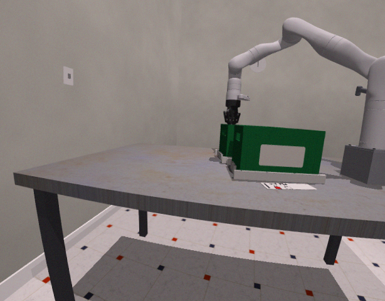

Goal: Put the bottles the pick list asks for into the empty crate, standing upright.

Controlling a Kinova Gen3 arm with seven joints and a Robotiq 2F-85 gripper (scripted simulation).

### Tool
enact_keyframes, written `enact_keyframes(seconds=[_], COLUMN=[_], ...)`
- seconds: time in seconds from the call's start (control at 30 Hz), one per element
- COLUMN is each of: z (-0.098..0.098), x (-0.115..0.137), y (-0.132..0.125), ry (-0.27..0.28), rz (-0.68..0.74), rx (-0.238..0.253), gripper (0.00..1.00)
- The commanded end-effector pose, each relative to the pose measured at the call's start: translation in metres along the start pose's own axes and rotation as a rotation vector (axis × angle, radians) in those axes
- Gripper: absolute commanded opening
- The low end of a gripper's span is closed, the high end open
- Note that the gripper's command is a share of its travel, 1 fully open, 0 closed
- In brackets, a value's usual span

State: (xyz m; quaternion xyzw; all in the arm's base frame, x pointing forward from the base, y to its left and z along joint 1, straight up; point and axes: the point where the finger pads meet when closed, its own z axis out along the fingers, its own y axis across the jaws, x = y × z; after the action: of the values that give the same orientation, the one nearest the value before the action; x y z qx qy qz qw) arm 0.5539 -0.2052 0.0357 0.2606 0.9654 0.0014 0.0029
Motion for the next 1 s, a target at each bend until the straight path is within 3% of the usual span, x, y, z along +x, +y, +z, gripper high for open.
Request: enact_keyframes(seconds=[0.0, 0.57, 0.6, 0.97], z=[-0.001, -0.009, -0.011, -0.026], x=[-0.001, -0.001, -0.001, -0.001], y=[0.0, 0.0, 0.0, 0.0], ry=[-0.002, -0.002, -0.002, -0.002], rz=[0.0, 0.0, 0.0, 0.0], rx=[0.0, 0.0, 0.0, -0.001], gripper=[0.36, 0.36, 0.1, 0.1])
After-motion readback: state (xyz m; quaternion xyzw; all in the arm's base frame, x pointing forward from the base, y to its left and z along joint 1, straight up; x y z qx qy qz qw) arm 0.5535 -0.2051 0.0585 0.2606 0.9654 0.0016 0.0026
